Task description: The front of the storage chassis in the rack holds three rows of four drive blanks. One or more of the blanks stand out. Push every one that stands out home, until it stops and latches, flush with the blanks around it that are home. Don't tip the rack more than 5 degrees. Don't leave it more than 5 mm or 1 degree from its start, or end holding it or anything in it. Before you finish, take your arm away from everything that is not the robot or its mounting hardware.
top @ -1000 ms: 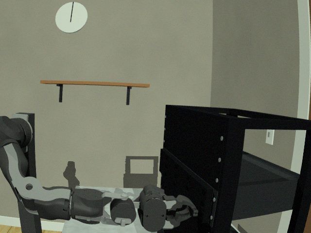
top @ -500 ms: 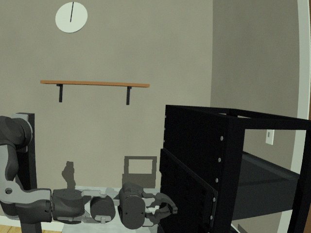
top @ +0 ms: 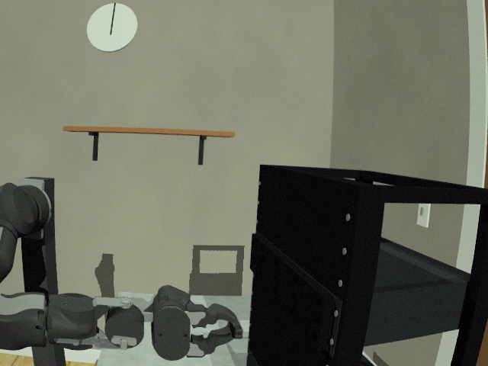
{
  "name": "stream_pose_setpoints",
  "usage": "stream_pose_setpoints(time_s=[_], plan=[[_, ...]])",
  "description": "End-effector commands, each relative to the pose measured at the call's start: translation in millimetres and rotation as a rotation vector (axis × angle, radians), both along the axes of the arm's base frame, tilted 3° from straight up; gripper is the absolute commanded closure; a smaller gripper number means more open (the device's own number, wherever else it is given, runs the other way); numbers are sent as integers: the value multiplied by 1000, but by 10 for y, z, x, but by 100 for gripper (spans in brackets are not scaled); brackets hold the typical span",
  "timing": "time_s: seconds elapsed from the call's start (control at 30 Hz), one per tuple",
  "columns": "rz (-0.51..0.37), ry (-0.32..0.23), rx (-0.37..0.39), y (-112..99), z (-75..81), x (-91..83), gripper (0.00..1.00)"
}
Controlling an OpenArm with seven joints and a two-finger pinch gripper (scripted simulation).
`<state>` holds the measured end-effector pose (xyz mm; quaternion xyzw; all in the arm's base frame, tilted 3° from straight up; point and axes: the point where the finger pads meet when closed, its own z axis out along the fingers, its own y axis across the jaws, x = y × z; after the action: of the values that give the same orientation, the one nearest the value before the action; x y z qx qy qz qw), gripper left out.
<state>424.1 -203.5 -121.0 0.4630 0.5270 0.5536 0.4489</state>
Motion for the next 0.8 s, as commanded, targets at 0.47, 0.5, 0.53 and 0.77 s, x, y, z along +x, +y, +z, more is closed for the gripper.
stream_pose_setpoints(time_s=[0.47,0.5,0.53,0.77], plan=[[-11,-12,4,-198,291,-65,100],[-11,-12,4,-210,310,-68,100],[-12,-12,4,-215,311,-67,100],[-15,-9,4,-219,304,-5,100]])
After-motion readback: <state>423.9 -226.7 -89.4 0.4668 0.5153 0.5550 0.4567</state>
